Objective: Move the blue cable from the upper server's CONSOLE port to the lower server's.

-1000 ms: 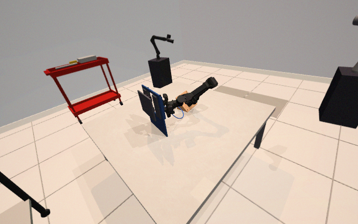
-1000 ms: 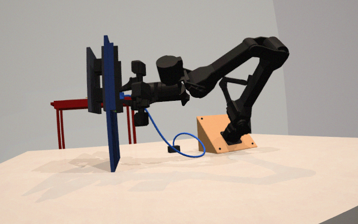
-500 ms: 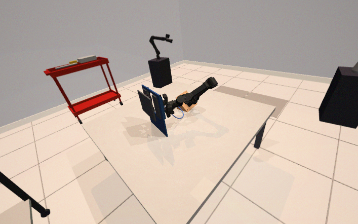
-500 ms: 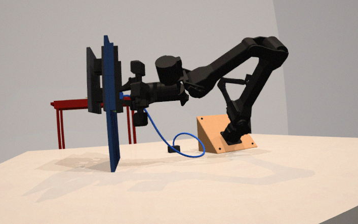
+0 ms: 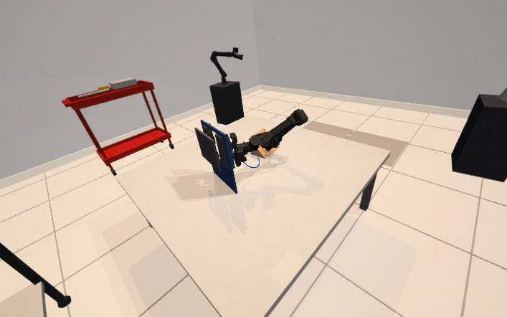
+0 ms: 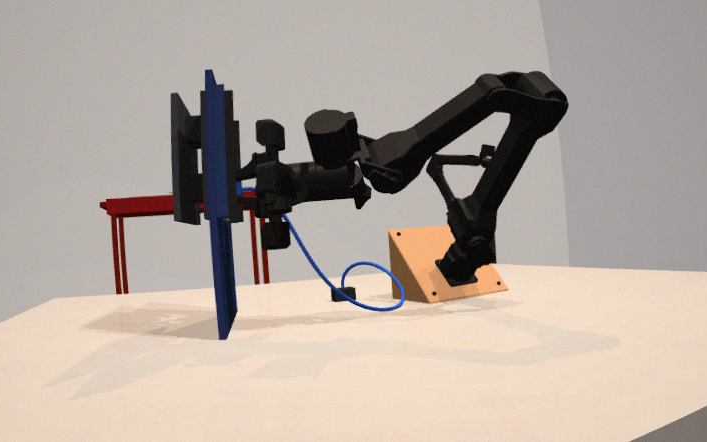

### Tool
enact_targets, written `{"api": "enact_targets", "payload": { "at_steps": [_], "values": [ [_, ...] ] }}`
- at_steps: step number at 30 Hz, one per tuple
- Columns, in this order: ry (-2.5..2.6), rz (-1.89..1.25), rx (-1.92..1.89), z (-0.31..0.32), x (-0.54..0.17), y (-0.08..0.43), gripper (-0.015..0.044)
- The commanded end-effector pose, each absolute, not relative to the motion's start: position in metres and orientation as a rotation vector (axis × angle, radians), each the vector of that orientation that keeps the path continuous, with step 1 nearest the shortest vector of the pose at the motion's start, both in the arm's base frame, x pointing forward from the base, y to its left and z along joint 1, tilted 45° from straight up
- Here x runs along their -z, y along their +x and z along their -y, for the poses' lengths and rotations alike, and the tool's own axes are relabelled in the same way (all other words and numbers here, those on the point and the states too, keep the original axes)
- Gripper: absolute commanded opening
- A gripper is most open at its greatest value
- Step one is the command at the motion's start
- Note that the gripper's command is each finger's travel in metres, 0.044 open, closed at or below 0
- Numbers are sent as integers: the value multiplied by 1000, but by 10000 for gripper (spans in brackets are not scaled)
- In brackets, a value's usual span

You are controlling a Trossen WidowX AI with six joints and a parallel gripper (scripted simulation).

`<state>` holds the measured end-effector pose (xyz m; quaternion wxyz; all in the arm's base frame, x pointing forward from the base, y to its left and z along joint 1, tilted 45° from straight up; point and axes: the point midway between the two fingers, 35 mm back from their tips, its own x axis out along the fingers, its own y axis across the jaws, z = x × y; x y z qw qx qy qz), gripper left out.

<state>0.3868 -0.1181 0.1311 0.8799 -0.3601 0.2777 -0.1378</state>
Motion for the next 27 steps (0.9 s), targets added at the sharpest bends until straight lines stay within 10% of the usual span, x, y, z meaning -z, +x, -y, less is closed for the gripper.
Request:
{"api": "enact_targets", "payload": {
  "at_steps": [1, 27],
  "values": [
    [-752, -573, 293, 119, -134, 389, 0],
    [-752, -572, 294, 120, -133, 393, 0]
  ]
}}
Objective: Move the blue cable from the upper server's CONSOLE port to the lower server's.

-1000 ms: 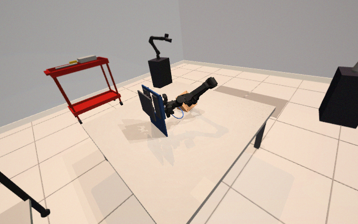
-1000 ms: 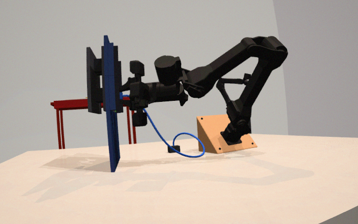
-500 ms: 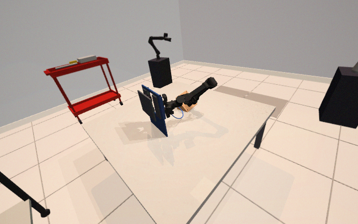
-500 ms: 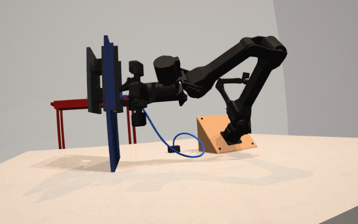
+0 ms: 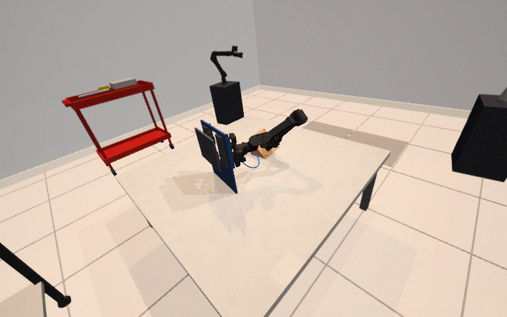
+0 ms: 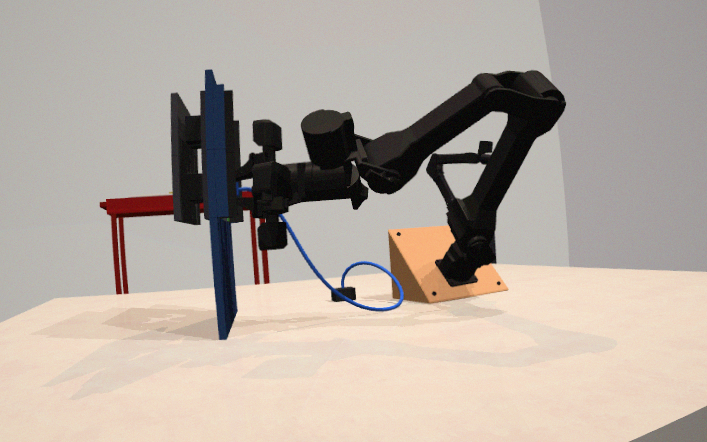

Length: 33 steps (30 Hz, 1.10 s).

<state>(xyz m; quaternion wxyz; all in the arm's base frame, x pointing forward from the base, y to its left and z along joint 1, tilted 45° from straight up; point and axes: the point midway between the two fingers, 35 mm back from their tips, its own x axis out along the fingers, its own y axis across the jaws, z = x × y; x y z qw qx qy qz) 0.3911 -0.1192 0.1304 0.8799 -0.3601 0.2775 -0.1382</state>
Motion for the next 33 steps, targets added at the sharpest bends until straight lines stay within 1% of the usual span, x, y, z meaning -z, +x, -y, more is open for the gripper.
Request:
{"api": "enact_targets", "payload": {
  "at_steps": [1, 33],
  "values": [
    [-752, -572, 294, 120, -133, 393, 0],
    [-752, -573, 294, 121, -132, 398, 0]
  ]
}}
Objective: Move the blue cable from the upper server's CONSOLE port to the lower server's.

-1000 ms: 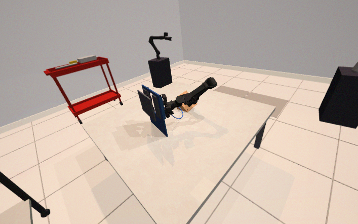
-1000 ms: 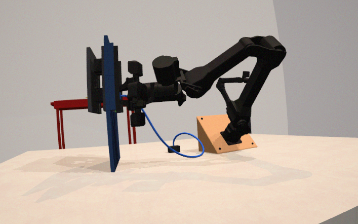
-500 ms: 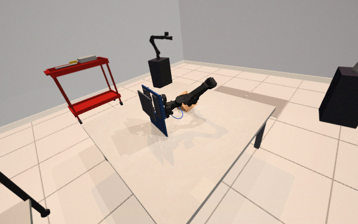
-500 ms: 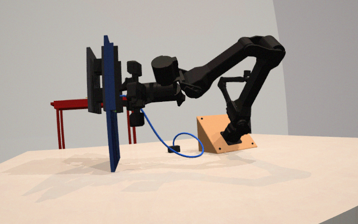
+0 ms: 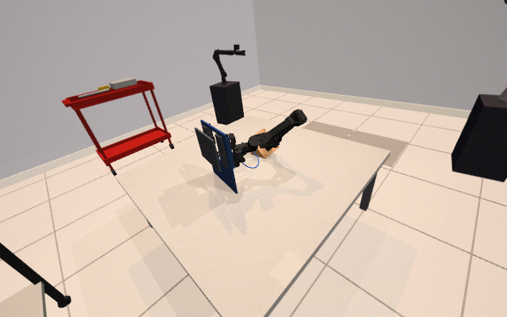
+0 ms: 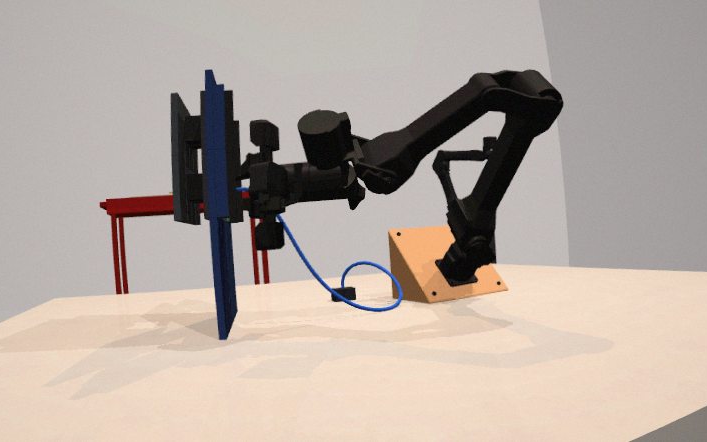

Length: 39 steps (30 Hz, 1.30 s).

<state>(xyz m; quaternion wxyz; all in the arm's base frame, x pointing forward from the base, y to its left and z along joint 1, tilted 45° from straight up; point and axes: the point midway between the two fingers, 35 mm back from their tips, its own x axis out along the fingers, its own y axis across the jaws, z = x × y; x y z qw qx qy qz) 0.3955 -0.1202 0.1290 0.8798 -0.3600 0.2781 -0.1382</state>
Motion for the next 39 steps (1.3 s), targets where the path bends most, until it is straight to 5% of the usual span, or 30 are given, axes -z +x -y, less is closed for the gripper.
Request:
{"api": "enact_targets", "payload": {
  "at_steps": [1, 18, 39],
  "values": [
    [-752, -573, 294, 121, -132, 398, 0],
    [-750, -580, 288, 120, -129, 394, 440],
    [-751, -581, 288, 122, -142, 382, 440]
  ]
}}
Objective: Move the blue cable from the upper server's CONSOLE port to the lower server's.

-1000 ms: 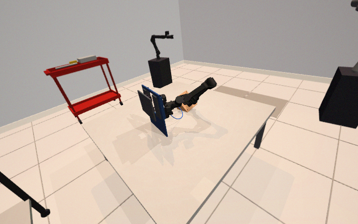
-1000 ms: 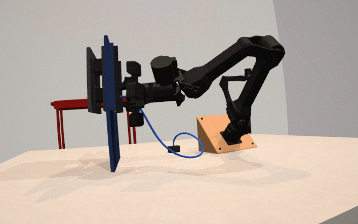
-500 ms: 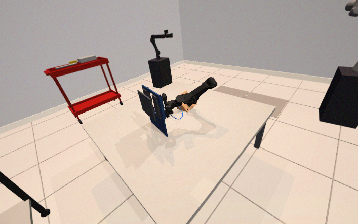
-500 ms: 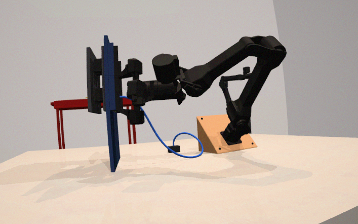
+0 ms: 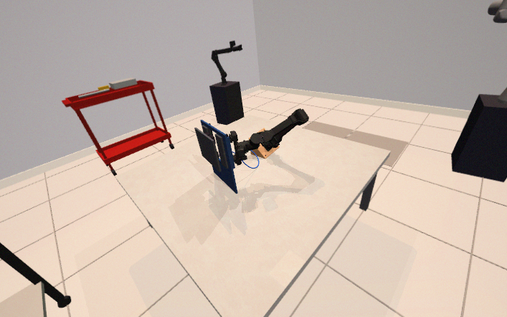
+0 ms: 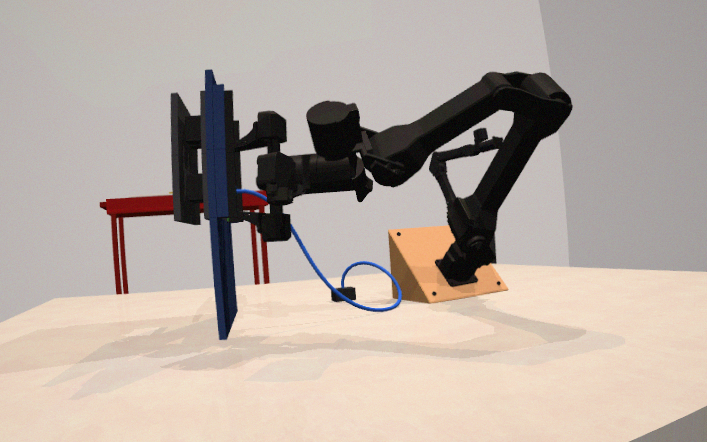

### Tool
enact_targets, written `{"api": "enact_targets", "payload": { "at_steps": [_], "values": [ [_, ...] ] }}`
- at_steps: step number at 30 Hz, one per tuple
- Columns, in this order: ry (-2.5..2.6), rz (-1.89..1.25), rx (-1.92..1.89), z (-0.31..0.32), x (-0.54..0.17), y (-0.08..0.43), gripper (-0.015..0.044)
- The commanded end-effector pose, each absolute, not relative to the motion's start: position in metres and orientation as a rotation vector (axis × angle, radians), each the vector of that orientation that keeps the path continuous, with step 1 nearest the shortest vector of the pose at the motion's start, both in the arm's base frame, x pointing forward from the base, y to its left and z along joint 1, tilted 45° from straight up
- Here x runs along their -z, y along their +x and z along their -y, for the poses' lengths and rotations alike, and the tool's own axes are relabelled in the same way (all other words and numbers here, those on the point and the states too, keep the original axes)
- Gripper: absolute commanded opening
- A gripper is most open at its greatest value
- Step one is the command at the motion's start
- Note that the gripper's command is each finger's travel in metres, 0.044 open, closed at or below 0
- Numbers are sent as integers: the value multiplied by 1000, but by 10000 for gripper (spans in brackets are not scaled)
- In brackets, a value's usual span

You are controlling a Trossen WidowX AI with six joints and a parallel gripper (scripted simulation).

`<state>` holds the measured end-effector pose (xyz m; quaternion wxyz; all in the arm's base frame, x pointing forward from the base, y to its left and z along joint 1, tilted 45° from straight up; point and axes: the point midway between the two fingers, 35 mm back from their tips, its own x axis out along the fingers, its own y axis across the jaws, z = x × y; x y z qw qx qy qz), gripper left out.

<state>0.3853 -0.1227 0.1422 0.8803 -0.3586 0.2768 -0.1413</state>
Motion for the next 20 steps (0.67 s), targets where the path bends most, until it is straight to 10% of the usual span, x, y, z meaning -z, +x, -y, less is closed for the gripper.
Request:
{"api": "enact_targets", "payload": {
  "at_steps": [1, 20],
  "values": [
    [-751, -581, 288, 122, -143, 382, 440],
    [-751, -582, 287, 122, -152, 372, 440]
  ]
}}
